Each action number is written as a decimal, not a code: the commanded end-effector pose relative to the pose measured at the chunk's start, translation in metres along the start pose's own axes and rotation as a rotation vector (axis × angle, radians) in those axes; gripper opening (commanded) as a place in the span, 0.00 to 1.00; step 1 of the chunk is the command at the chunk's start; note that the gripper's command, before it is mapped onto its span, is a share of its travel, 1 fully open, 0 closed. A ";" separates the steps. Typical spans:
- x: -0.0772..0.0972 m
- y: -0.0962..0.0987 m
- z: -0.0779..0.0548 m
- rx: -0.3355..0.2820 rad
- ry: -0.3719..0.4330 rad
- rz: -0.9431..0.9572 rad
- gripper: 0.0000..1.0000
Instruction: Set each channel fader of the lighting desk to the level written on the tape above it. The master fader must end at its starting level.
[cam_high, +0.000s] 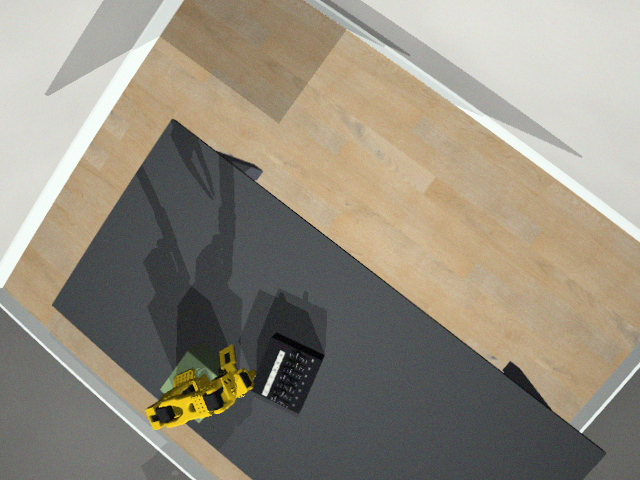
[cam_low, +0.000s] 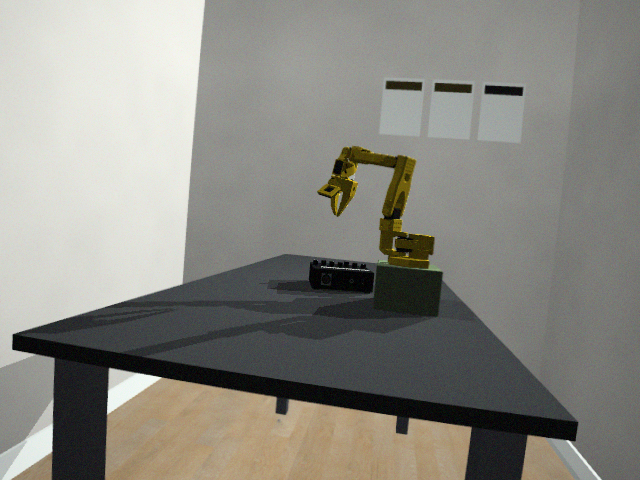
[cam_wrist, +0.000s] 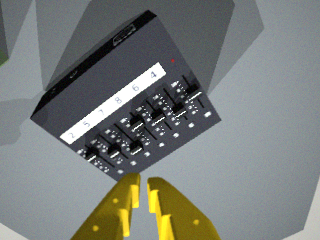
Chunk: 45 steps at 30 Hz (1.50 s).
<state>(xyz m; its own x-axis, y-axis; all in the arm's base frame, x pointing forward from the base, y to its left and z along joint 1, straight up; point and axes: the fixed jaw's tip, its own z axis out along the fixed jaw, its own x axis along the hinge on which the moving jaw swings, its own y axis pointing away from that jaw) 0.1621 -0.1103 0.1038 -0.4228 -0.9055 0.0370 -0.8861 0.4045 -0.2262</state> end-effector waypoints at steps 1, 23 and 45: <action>0.004 0.010 0.007 -0.074 -0.013 -0.099 0.00; 0.014 0.037 0.012 -0.224 -0.100 -0.505 0.00; 0.016 0.042 0.013 -0.253 -0.132 -0.597 0.00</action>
<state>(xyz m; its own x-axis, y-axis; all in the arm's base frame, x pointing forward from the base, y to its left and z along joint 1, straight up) 0.1246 -0.1109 0.0869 0.1687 -0.9857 -0.0037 -0.9856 -0.1687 0.0050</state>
